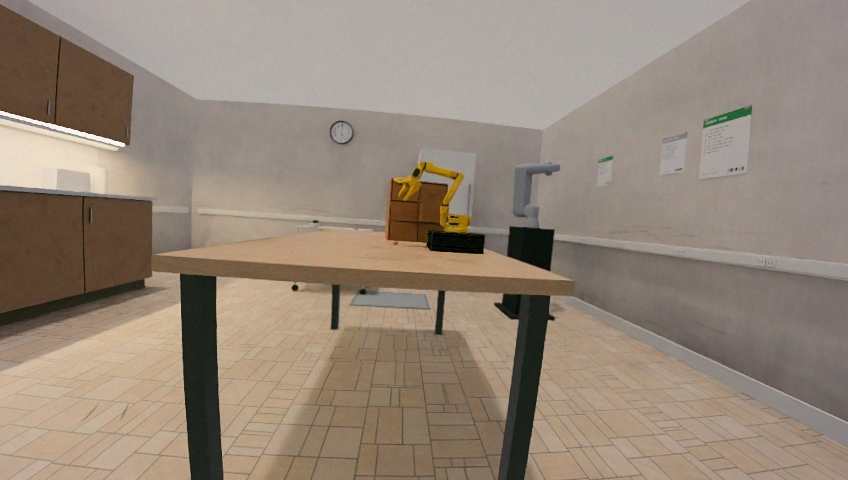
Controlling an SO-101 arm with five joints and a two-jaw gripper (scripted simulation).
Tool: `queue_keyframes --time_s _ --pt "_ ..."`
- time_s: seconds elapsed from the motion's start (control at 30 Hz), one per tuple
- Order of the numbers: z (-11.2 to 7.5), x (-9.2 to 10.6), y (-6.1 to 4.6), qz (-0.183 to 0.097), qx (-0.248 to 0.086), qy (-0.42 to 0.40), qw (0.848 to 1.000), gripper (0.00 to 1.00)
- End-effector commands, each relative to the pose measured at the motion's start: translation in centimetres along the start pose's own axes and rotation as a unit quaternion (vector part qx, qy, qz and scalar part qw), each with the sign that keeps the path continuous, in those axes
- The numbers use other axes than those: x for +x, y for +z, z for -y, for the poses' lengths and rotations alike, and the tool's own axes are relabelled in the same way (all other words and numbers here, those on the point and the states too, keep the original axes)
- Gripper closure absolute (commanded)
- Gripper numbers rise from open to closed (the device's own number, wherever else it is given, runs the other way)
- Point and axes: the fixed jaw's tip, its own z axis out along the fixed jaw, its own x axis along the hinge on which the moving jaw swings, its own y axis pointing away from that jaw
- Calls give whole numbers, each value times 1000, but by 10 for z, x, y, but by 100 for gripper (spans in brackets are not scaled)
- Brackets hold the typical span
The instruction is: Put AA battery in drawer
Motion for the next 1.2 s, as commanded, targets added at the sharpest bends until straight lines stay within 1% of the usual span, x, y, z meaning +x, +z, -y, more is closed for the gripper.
queue_keyframes --time_s 0.0,0.2,0.4,0.47,0.6,0.73,1.17 --pt "2 -3 15 -15 -26 -57 998 79" --pt "-2 2 45 -41 -80 -148 985 79" --pt "-11 10 76 -57 -137 -235 960 79" --pt "-11 10 76 -57 -137 -235 960 79" --pt "-20 18 96 -61 -177 -292 938 79" --pt "-31 27 115 -61 -218 -346 911 79" --pt "-31 28 115 -61 -218 -346 910 79"
